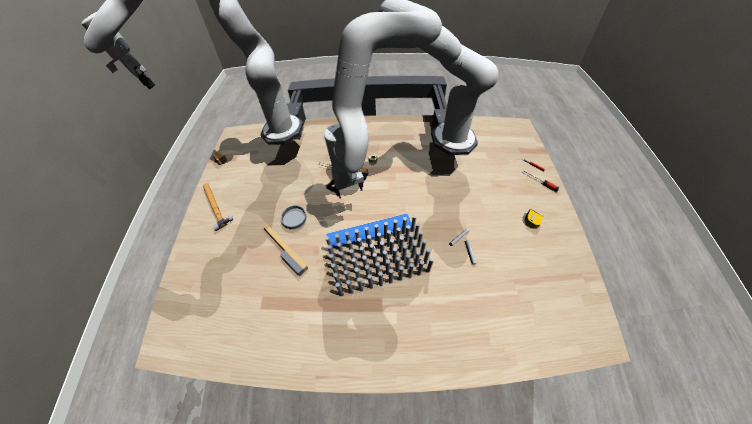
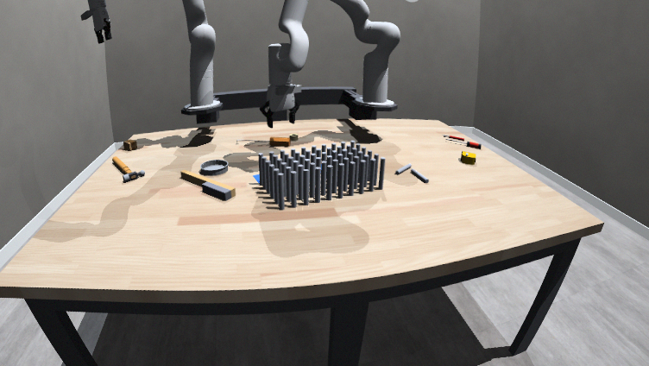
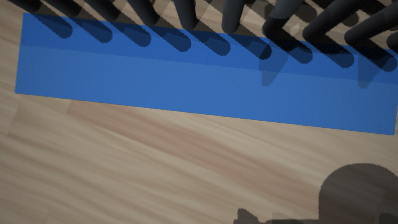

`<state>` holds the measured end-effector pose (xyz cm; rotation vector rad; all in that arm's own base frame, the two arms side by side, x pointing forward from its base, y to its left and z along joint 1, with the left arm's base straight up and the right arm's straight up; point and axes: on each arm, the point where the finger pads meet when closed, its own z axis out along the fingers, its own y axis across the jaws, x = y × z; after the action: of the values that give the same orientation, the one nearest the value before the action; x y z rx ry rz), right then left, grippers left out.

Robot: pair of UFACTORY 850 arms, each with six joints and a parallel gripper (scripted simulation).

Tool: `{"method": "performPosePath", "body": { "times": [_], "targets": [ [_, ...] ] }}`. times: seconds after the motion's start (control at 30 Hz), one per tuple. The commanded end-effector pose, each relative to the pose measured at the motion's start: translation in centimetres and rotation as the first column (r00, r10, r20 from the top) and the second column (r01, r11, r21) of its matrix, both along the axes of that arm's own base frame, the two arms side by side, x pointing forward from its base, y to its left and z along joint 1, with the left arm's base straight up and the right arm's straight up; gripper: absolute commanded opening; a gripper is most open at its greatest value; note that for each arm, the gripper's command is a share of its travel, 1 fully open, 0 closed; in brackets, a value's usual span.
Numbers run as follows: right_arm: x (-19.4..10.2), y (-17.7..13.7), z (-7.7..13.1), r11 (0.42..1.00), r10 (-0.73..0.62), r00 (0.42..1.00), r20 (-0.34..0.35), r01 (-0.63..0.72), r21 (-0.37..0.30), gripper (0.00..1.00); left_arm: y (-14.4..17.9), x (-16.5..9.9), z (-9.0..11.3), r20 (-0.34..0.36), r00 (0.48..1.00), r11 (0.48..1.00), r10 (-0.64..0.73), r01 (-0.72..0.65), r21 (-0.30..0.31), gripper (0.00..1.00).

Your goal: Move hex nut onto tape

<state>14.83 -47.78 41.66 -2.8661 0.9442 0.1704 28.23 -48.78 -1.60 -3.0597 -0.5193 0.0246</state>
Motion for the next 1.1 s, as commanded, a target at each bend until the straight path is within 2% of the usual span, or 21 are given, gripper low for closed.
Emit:
{"method": "performPosePath", "body": {
  "times": [0.0, 0.1, 0.17, 0.2, 0.4, 0.67, 0.73, 0.77, 1.07],
  "targets": [
    [-3.5, 1.6, 1.9, 0.977, -0.206, 0.979, 0.0, 0.206, -0.055, 1.0, -0.5, -2.3, -0.2, 0.015, 0.997, 0.997, 0.078, -0.078, -0.001, 1.0],
    [-5.4, 2.7, 2.8, 0.943, -0.325, 0.946, 0.006, 0.325, -0.077, 1.0, -0.6, -3.8, -0.4, 0.016, 0.992, 0.992, 0.124, -0.124, -0.003, 1.0],
    [-5.4, 2.7, 2.8, 0.943, -0.325, 0.946, 0.006, 0.325, -0.077, 1.0, -0.6, -3.8, -0.4, 0.016, 0.992, 0.992, 0.124, -0.124, -0.003, 1.0],
    [-6.2, 3.2, 3.1, 0.924, -0.372, 0.928, 0.01, 0.372, -0.086, 1.0, -0.8, -5.1, -0.5, 0.016, 0.986, 0.986, 0.167, -0.167, -0.005, 1.0],
    [-9.6, 5.8, 4.3, 0.799, -0.589, 0.808, 0.035, 0.588, -0.123, 1.0, -0.8, -7.5, -0.8, 0.017, 0.97, 0.97, 0.244, -0.244, -0.009, 1.0],
    [-12.0, 8.0, 5.0, 0.67, -0.729, 0.682, 0.061, 0.729, -0.143, 1.0, -0.7, -10.9, -1.2, 0.018, 0.936, 0.936, 0.352, -0.352, -0.014, 1.0],
    [-12.0, 8.0, 5.0, 0.67, -0.729, 0.682, 0.061, 0.729, -0.143, 1.0, -0.7, -10.9, -1.2, 0.018, 0.936, 0.936, 0.352, -0.352, -0.014, 1.0],
    [-12.1, 8.2, 5.0, 0.66, -0.738, 0.672, 0.063, 0.737, -0.145, 1.0, -0.6, -12.1, -1.3, 0.018, 0.92, 0.92, 0.391, -0.391, -0.016, 1.0],
    [-12.6, 8.7, 5.1, 0.628, -0.764, 0.641, 0.069, 0.764, -0.148, 1.0, -0.2, -15.6, -1.6, 0.018, 0.865, 0.865, 0.502, -0.502, -0.02, 1.0]
  ]
}}
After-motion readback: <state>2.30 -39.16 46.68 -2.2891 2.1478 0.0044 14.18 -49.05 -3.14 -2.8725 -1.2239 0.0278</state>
